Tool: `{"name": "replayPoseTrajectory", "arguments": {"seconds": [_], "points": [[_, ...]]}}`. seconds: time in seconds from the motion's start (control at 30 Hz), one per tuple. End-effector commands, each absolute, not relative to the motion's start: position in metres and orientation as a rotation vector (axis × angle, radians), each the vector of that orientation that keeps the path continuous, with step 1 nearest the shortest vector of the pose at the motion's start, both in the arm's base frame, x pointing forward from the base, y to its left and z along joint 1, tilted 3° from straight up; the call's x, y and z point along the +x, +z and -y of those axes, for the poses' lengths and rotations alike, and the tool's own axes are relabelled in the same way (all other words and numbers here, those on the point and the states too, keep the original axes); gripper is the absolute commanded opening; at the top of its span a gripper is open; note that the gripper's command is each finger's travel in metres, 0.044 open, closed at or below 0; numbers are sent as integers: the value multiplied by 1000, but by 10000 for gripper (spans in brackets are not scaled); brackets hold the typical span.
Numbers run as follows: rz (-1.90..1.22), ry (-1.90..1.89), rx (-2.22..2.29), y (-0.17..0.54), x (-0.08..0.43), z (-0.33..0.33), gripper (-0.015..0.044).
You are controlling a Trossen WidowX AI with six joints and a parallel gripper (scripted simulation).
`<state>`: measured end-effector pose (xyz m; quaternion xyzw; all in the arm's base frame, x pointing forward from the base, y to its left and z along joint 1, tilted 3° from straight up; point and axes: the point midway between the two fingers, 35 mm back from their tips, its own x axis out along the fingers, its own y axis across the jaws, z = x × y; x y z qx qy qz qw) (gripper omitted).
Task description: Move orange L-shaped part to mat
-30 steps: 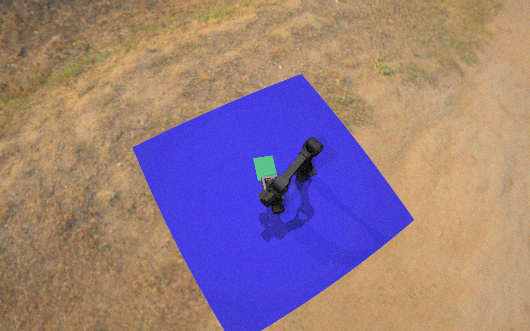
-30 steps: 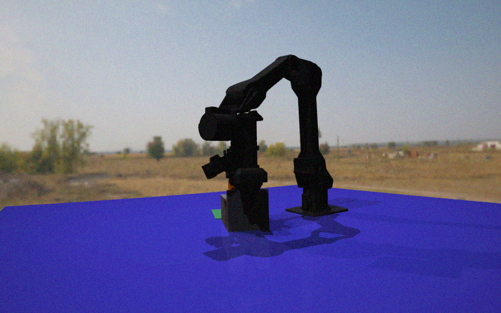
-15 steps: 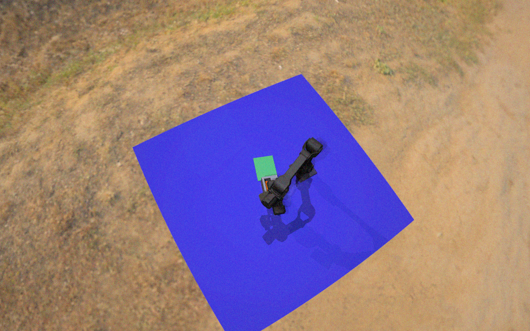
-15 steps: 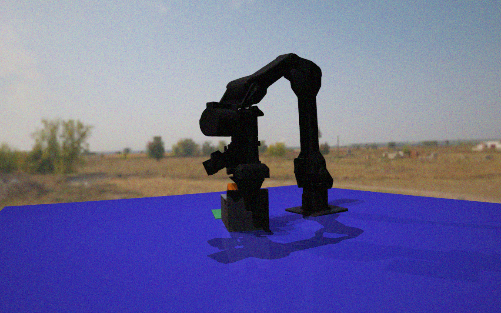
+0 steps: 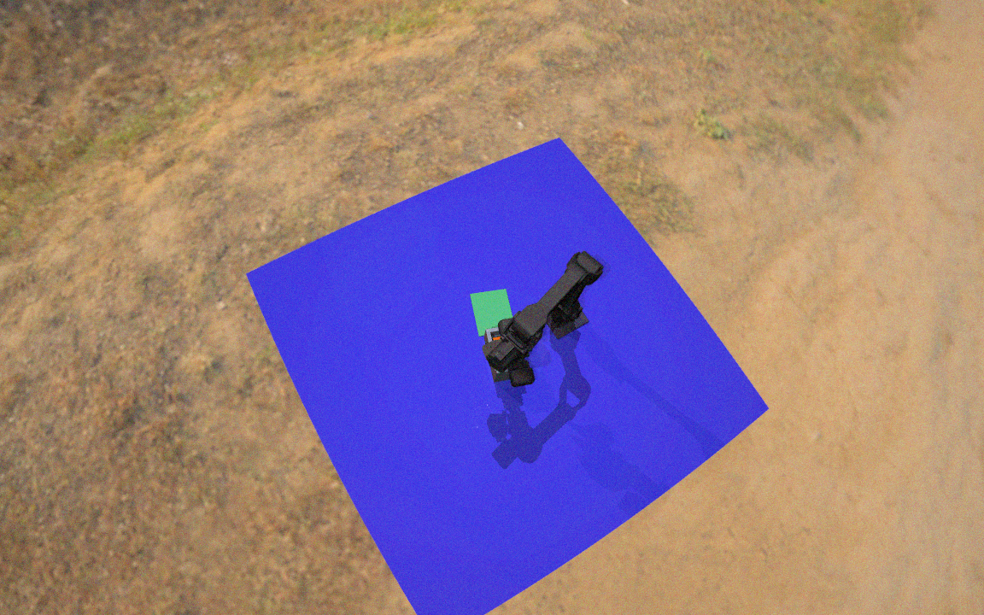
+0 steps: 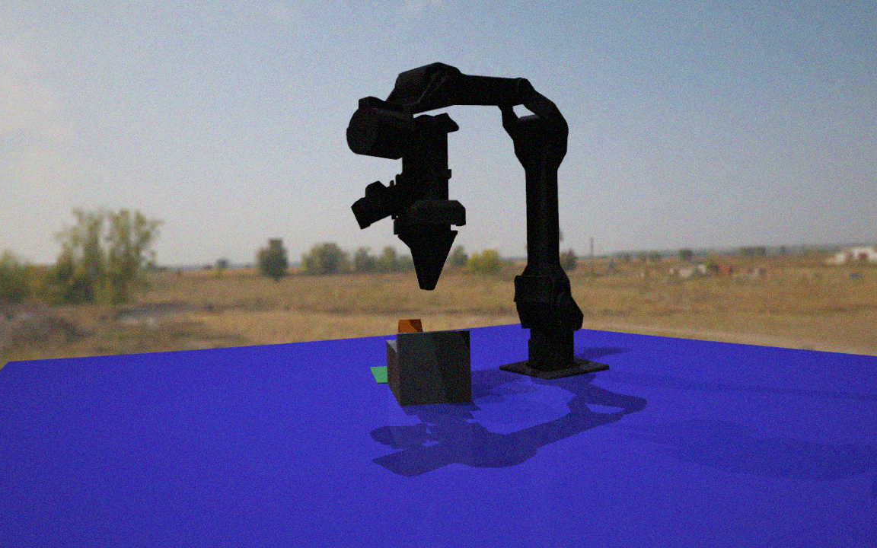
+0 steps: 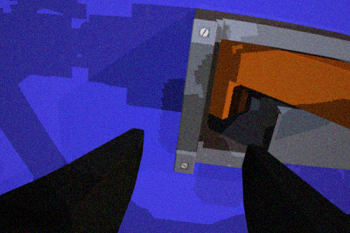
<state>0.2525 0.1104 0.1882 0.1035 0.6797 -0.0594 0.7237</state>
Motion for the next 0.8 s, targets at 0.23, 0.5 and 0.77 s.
{"name": "replayPoseTrajectory", "arguments": {"seconds": [0.23, 0.5, 0.77], "points": [[-1504, -132, 227, 189, 252, -110, 180], [-1504, -132, 227, 189, 252, -110, 180], [-1504, -132, 227, 189, 252, -110, 180]]}}
